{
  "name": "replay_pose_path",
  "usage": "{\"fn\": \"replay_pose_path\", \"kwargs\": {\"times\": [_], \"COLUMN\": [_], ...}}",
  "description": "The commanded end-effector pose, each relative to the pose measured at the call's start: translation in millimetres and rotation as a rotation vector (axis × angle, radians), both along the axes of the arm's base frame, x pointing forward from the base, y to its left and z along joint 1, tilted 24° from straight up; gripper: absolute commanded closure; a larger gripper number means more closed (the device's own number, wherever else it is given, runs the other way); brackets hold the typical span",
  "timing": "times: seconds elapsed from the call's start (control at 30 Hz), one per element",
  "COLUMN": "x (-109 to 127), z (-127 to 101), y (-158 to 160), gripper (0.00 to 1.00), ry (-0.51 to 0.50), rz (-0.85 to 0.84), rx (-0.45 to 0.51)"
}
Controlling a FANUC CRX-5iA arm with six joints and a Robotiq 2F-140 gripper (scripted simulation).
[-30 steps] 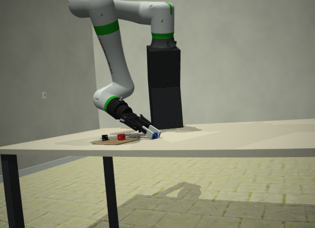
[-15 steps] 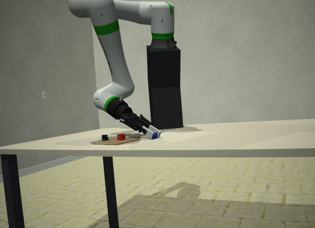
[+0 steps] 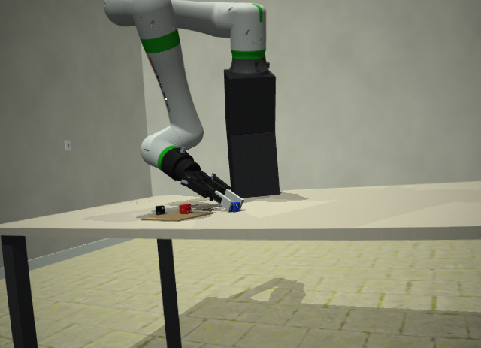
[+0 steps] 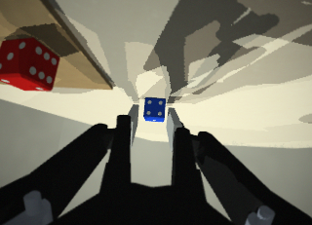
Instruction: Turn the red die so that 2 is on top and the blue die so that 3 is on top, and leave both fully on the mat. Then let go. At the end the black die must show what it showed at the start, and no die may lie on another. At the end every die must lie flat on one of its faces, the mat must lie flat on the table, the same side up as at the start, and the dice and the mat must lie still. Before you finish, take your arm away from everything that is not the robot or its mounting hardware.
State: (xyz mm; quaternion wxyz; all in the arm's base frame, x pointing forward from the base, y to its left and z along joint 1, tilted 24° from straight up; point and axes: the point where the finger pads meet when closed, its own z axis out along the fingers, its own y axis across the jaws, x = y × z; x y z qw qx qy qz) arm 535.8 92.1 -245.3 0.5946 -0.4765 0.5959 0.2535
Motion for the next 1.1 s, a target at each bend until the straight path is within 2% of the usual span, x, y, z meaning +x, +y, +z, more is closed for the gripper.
{"fn": "replay_pose_path", "kwargs": {"times": [0.0,0.27,0.63,0.87,0.93,1.07], "x": [-6,-18,-20,-29,-29,-35], "z": [2,6,9,30,30,47], "y": [-11,-33,-36,-40,-40,-43], "gripper": [0.75,0.75,0.75,0.75,0.75,0.75], "ry": [0.0,0.0,0.0,0.0,0.0,0.0], "rz": [0.001,0.001,0.001,0.001,0.001,0.001], "rx": [0.0,0.0,0.0,0.0,0.0,0.0]}}
